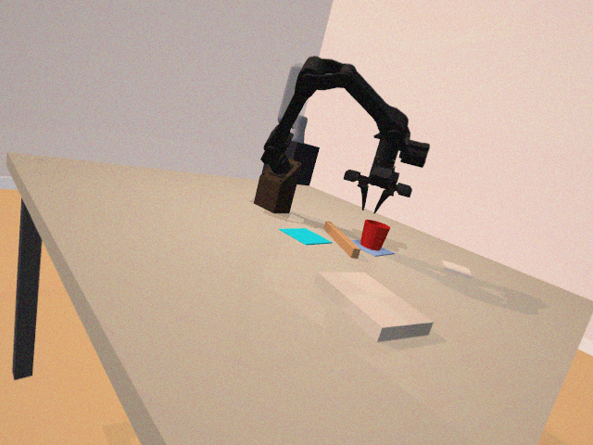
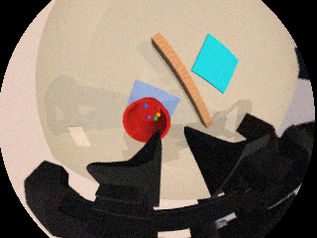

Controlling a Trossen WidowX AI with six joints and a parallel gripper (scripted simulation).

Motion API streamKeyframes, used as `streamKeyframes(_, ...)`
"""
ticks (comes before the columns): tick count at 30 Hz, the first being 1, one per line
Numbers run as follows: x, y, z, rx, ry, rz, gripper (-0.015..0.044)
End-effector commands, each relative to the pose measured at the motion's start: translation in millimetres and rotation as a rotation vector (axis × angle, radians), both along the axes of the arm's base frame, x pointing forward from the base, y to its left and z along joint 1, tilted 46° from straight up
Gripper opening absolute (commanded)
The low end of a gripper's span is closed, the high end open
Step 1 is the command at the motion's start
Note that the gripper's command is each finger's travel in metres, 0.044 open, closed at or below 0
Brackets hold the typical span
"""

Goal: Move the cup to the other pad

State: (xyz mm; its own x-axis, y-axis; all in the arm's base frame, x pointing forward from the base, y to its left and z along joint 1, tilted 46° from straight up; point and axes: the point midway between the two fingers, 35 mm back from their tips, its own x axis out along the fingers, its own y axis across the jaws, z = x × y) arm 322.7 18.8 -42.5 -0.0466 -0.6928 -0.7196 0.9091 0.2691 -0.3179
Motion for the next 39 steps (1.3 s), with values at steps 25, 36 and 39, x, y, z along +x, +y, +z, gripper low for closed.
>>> streamKeyframes(25,2.5,-26.4,-26.4,-0.019,-0.01,-0.013,0.0148)
streamKeyframes(36,0.9,-39.2,-38.7,-0.021,-0.01,-0.014,0.0148)
streamKeyframes(39,0.2,-42.7,-41.9,-0.022,-0.01,-0.014,0.0148)
